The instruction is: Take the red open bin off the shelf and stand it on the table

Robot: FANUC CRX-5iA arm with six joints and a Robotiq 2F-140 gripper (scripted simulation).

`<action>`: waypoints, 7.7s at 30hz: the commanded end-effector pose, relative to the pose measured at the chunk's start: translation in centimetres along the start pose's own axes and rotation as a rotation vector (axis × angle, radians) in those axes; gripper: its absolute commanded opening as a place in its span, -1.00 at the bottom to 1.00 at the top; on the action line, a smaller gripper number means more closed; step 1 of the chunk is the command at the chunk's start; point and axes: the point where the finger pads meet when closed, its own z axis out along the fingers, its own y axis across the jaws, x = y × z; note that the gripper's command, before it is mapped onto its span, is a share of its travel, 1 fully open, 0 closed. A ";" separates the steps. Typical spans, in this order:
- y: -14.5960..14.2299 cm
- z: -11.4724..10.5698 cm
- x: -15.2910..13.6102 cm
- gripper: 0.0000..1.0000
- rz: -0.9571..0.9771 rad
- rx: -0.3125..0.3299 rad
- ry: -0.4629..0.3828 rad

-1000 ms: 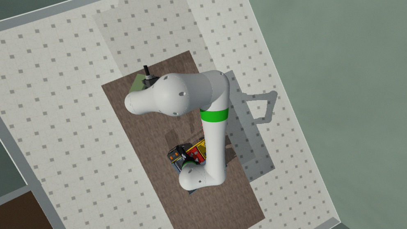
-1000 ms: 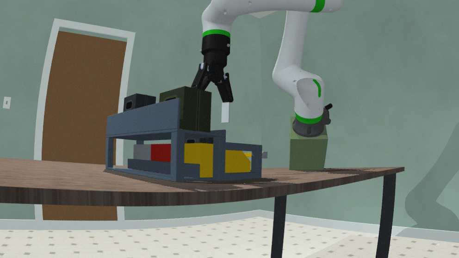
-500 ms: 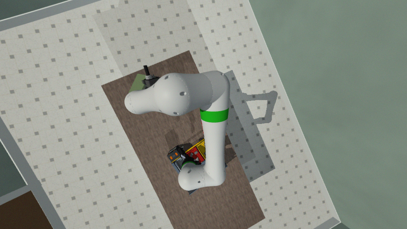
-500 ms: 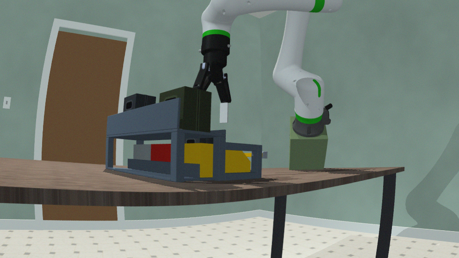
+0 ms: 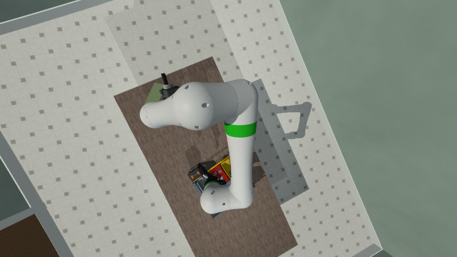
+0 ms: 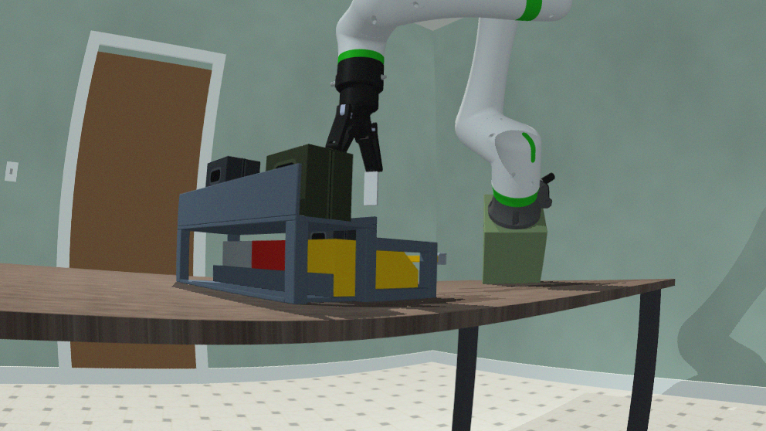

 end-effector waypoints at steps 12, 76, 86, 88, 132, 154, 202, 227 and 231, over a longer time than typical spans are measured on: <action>0.0 0.0 0.0 1.00 -0.187 -0.003 0.001; 0.0 0.0 0.0 1.00 -1.198 -0.003 0.000; 0.0 0.0 0.0 1.00 -1.458 -0.003 -0.001; 0.0 0.0 0.0 1.00 -1.458 -0.003 -0.001; 0.0 0.0 0.0 1.00 -2.029 -0.003 -0.002; 0.0 0.0 0.0 1.00 -2.497 -0.003 -0.002; 0.0 0.0 0.0 -0.44 -2.757 -0.003 -0.003; 0.0 3.0 0.0 -0.44 -2.768 -0.003 -0.003; 0.0 3.0 0.0 -0.44 -2.768 -0.003 -0.003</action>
